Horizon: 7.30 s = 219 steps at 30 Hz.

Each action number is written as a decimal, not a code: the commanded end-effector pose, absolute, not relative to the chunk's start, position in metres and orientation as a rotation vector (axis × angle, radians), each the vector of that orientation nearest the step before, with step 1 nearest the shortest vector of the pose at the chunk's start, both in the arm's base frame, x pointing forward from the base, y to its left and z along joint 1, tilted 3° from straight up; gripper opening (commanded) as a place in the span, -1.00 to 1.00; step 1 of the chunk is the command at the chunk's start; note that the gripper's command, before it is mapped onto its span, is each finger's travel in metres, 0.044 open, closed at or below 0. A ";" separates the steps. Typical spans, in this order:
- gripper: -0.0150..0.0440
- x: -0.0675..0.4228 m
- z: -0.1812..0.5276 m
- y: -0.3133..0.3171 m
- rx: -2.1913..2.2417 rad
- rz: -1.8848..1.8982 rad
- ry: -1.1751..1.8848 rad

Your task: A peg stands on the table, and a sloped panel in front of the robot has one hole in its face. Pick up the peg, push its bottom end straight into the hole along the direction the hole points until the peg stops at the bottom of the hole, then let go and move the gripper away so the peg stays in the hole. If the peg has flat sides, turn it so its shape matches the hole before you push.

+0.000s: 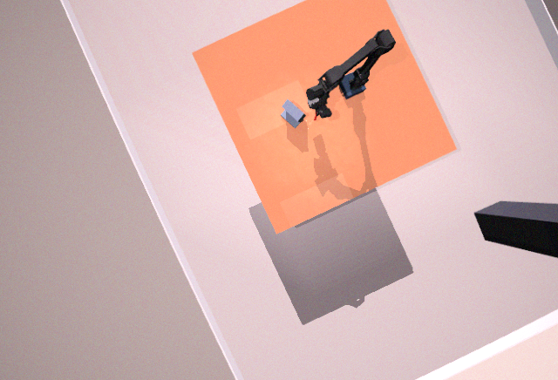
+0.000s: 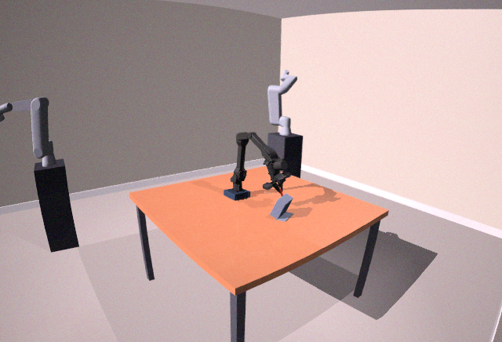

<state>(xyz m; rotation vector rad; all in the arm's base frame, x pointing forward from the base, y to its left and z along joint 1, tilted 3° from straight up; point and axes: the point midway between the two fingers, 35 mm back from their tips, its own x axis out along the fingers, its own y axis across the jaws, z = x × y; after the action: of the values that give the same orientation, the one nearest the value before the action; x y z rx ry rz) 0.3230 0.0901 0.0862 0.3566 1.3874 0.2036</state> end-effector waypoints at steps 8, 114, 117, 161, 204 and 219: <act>-0.49 0.326 0.088 0.077 0.436 0.200 1.327; -0.49 0.303 0.086 -0.031 0.881 0.169 0.805; -0.49 0.301 0.086 -0.034 0.887 0.168 0.790; -0.49 0.303 0.078 -0.046 0.928 0.161 0.651; -0.49 0.326 0.064 -0.033 0.932 0.169 0.596; -0.49 0.341 0.056 -0.026 0.931 0.170 0.594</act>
<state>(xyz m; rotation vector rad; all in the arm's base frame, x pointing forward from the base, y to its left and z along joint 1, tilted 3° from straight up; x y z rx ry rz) 0.3366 -0.0275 0.0586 0.9277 0.5923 0.1723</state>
